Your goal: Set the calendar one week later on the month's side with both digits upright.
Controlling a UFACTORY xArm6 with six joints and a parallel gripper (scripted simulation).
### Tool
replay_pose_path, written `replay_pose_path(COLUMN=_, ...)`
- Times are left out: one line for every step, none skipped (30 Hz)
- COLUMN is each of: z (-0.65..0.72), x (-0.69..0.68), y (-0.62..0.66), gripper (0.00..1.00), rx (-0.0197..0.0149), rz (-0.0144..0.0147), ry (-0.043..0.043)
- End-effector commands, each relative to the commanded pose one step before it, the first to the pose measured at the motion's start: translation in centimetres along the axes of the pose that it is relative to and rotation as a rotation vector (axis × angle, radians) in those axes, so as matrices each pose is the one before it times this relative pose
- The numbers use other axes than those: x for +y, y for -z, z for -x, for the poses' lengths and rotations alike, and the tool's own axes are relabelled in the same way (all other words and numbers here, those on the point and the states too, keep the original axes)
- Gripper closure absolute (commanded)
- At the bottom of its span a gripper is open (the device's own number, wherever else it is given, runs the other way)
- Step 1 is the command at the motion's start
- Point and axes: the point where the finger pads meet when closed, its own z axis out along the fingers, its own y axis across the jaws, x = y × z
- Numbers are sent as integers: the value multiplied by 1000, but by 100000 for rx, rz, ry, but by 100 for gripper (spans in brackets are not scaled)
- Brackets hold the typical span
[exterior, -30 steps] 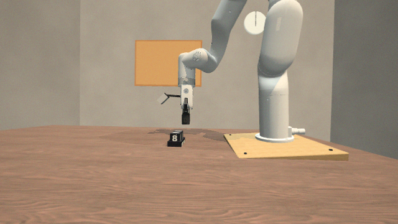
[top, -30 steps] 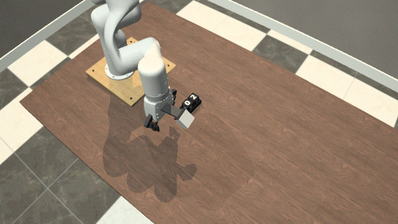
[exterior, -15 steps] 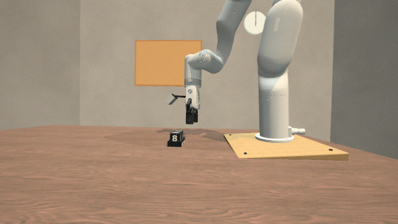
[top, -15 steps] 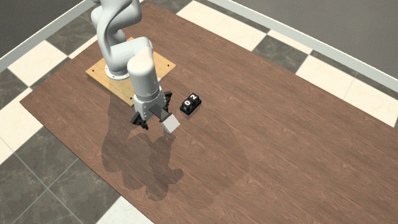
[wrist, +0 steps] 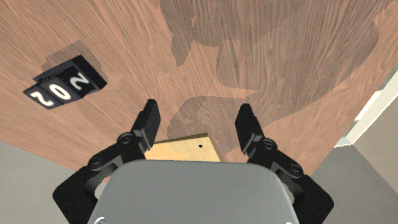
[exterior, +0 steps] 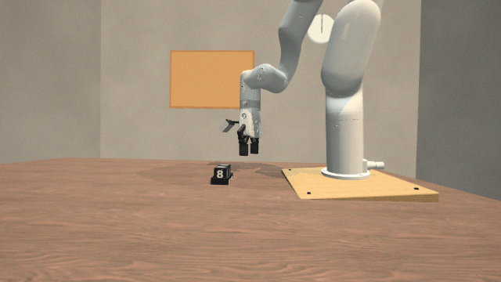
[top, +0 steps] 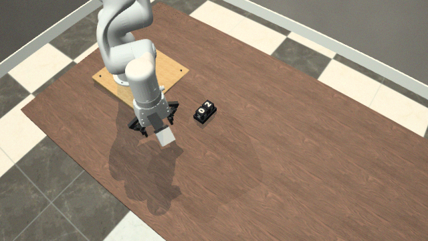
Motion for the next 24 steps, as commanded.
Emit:
replay_pose_path(z=591, x=1018, y=103, gripper=0, rx=306, rz=363, ry=-13558)
replay_pose_path(z=376, x=723, y=0, gripper=0, rx=0, rz=0, ry=0)
replay_pose_path(z=232, x=444, y=0, gripper=0, rx=0, rz=0, ry=0)
replay_pose_path(z=102, x=193, y=0, gripper=0, rx=0, rz=0, ry=0)
replay_pose_path(z=17, x=32, y=0, gripper=0, rx=0, rz=0, ry=0)
replay_pose_path(z=0, x=0, y=-3, gripper=0, rx=0, rz=0, ry=0)
replay_pose_path(z=0, x=0, y=-17, gripper=0, rx=0, rz=0, ry=0)
replay_pose_path(z=0, x=0, y=-41, gripper=0, rx=0, rz=-1, ry=0)
replay_pose_path(z=0, x=0, y=-70, gripper=0, rx=0, rz=-1, ry=0)
replay_pose_path(z=0, x=0, y=-101, gripper=0, rx=0, rz=0, ry=0)
replay_pose_path(z=1, x=0, y=-129, gripper=0, rx=0, rz=1, ry=0)
replay_pose_path(z=0, x=0, y=-152, gripper=0, rx=0, rz=0, ry=0)
replay_pose_path(z=0, x=0, y=0, gripper=0, rx=0, rz=0, ry=0)
replay_pose_path(z=0, x=0, y=0, gripper=0, rx=0, rz=0, ry=0)
replay_pose_path(z=0, x=0, y=-168, gripper=0, rx=0, rz=-1, ry=0)
replay_pose_path(z=1, x=1, y=-177, gripper=0, rx=0, rz=2, ry=-1)
replay_pose_path(z=-1, x=-1, y=-176, gripper=0, rx=0, rz=-3, ry=1)
replay_pose_path(z=0, x=0, y=-168, gripper=0, rx=0, rz=1, ry=0)
replay_pose_path(z=0, x=0, y=-151, gripper=0, rx=0, rz=0, ry=0)
replay_pose_path(z=-1, x=0, y=-128, gripper=0, rx=0, rz=-1, ry=0)
replay_pose_path(z=0, x=0, y=-100, gripper=0, rx=0, rz=0, ry=0)
replay_pose_path(z=0, x=0, y=-70, gripper=0, rx=0, rz=1, ry=0)
replay_pose_path(z=0, x=0, y=-41, gripper=0, rx=0, rz=1, ry=0)
replay_pose_path(z=0, x=0, y=-17, gripper=0, rx=0, rz=0, ry=0)
